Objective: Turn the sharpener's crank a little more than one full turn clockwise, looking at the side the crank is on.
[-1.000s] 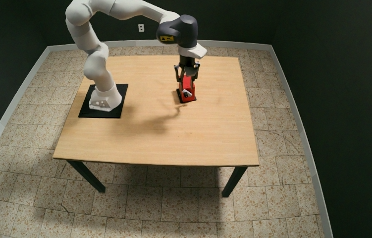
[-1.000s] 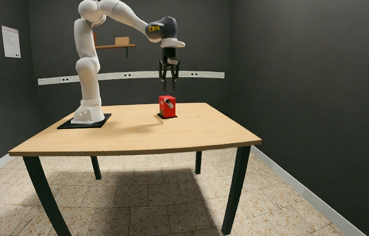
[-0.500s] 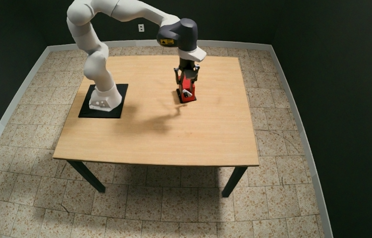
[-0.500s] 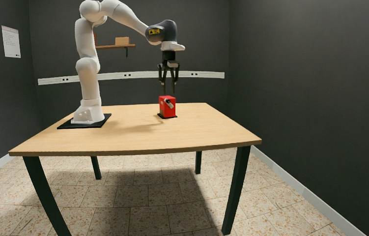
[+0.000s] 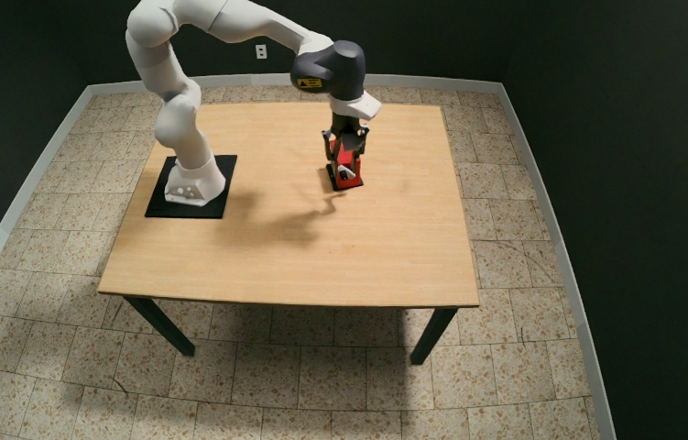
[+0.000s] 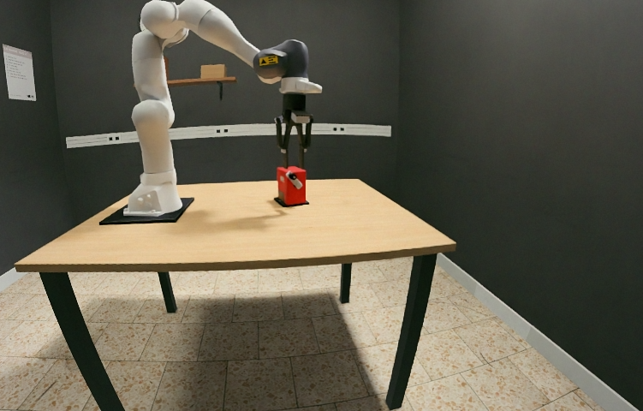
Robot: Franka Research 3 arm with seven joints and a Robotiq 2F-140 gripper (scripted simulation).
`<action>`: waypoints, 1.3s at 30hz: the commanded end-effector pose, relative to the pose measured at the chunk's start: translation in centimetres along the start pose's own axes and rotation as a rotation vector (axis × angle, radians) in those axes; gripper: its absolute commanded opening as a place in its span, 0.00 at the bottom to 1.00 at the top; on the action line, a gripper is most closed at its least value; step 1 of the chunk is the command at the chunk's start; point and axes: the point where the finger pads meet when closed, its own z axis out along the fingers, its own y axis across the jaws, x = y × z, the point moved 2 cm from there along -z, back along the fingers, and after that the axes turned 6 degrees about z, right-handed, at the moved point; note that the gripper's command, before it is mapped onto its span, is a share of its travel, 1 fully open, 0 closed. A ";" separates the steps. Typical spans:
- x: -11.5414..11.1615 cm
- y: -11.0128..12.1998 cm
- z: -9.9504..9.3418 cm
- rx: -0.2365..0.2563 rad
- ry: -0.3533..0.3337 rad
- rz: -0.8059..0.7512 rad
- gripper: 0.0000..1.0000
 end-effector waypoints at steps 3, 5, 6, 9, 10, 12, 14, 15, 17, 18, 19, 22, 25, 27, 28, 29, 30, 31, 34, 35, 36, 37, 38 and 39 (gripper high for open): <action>0.1 -0.2 0.4 0.007 0.000 0.002 0.39; 0.1 -0.2 0.5 0.007 0.000 0.002 0.39; 0.1 -0.2 0.6 0.007 0.000 0.002 0.39; 0.1 -0.2 0.7 0.007 0.000 0.002 0.39; 0.1 -0.2 0.7 0.007 0.000 0.002 0.39; 0.1 -0.2 0.7 0.007 0.000 0.002 0.39; 0.1 -0.2 0.7 0.007 0.000 0.002 0.39; 0.1 -0.2 0.7 0.007 0.000 0.002 0.39; 0.1 -0.2 0.7 0.007 0.000 0.002 0.39; 0.1 -0.2 0.7 0.007 0.000 0.002 0.39; 0.1 -0.2 0.7 0.007 0.000 0.002 0.39; 0.1 -0.2 0.7 0.007 0.000 0.002 0.39; 0.1 -0.2 0.7 0.007 0.000 0.002 0.39; 0.1 -0.2 0.7 0.007 0.000 0.002 0.39; 0.1 -0.2 0.7 0.007 0.000 0.002 0.39; 0.1 -0.2 0.7 0.007 0.000 0.002 0.39; 0.1 -0.2 0.7 0.007 0.000 0.002 0.39; 0.1 -0.2 0.7 0.007 0.000 0.002 0.39; 0.1 -0.2 0.7 0.007 0.000 0.002 0.39; 0.1 -0.2 0.7 0.007 0.000 0.002 0.39; 0.1 -0.2 0.7 0.007 0.000 0.002 0.39; 0.1 -0.2 0.7 0.007 0.000 0.002 0.39; 0.1 -0.1 0.7 0.007 0.000 0.002 0.39; 0.1 -0.1 0.7 0.007 0.000 0.002 0.39</action>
